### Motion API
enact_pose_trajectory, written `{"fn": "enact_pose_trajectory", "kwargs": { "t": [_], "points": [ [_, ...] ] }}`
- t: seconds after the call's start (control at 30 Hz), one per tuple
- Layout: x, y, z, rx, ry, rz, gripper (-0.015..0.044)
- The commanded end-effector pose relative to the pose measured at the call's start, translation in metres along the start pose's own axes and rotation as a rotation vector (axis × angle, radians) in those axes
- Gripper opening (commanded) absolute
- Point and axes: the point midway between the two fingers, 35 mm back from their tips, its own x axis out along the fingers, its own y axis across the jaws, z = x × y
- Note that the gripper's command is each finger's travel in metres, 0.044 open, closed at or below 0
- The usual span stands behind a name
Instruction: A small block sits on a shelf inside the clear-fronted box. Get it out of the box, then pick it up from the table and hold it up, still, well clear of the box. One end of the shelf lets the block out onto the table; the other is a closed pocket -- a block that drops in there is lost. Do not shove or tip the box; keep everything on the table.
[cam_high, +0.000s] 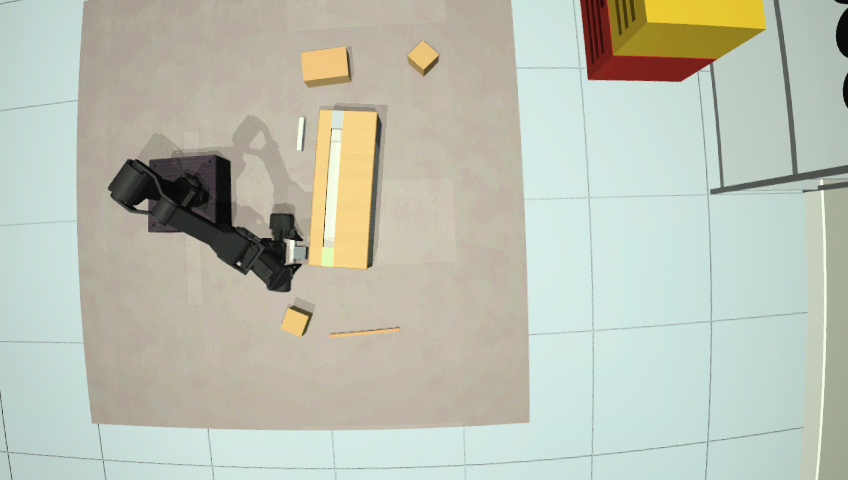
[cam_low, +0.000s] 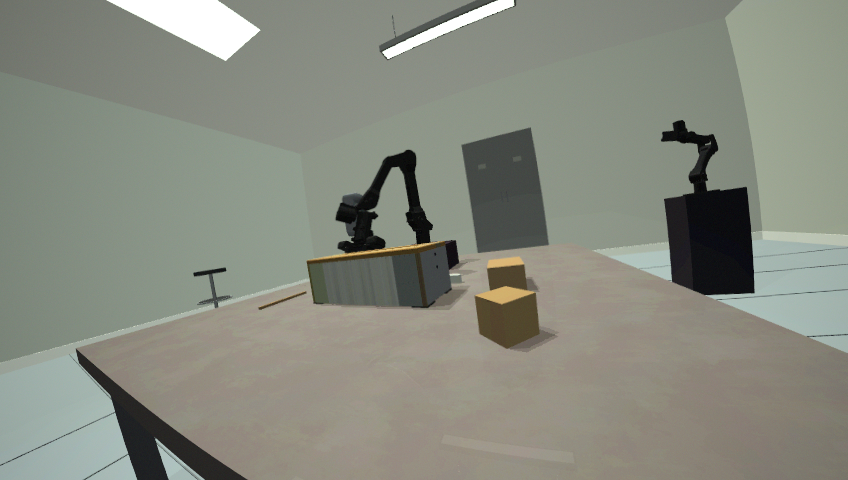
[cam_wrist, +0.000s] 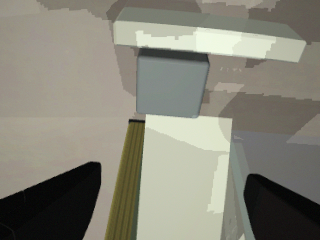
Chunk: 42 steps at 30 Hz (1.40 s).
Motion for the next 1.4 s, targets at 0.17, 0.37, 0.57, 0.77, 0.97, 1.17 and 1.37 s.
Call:
{"fn": "enact_pose_trajectory", "kwargs": {
  "t": [0.17,0.37,0.57,0.77,0.97,1.17,1.37],
  "points": [
    [0.014,0.001,0.005,-0.002,0.003,0.004,0.0285],
    [0.023,0.002,0.009,-0.003,0.002,0.004,0.0285],
    [0.032,0.002,0.012,-0.002,0.003,0.004,0.0285],
    [0.040,0.002,0.016,0.000,0.003,0.004,0.0285],
    [0.049,0.002,0.021,0.001,0.003,0.004,0.0285],
    [0.057,0.002,0.026,0.002,0.004,0.004,0.0285],
    [0.060,0.001,0.028,0.003,0.004,0.004,0.0233]
  ]
}}
